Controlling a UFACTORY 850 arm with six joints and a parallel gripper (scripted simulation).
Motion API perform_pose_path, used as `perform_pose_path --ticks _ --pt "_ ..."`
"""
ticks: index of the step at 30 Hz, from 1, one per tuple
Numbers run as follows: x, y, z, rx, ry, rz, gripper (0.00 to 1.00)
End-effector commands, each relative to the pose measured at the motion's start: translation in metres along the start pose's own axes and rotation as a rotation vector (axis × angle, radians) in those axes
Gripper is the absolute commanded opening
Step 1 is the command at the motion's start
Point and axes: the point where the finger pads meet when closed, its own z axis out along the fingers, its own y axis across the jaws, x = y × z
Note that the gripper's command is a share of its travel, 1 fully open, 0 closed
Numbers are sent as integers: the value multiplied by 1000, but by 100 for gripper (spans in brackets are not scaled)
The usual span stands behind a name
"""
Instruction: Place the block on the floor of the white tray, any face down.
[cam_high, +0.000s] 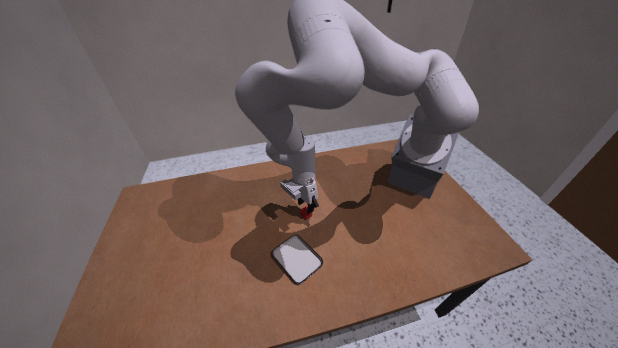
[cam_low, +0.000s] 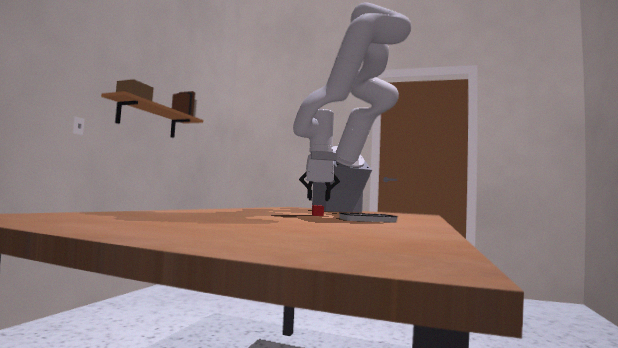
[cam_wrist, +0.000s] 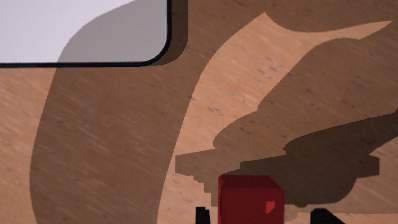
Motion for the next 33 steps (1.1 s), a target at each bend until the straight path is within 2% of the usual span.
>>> perform_pose_path --ticks 1,33 --pt "1 1 6 -1 1 0 62" --pt "1 1 13 -1 1 0 62"
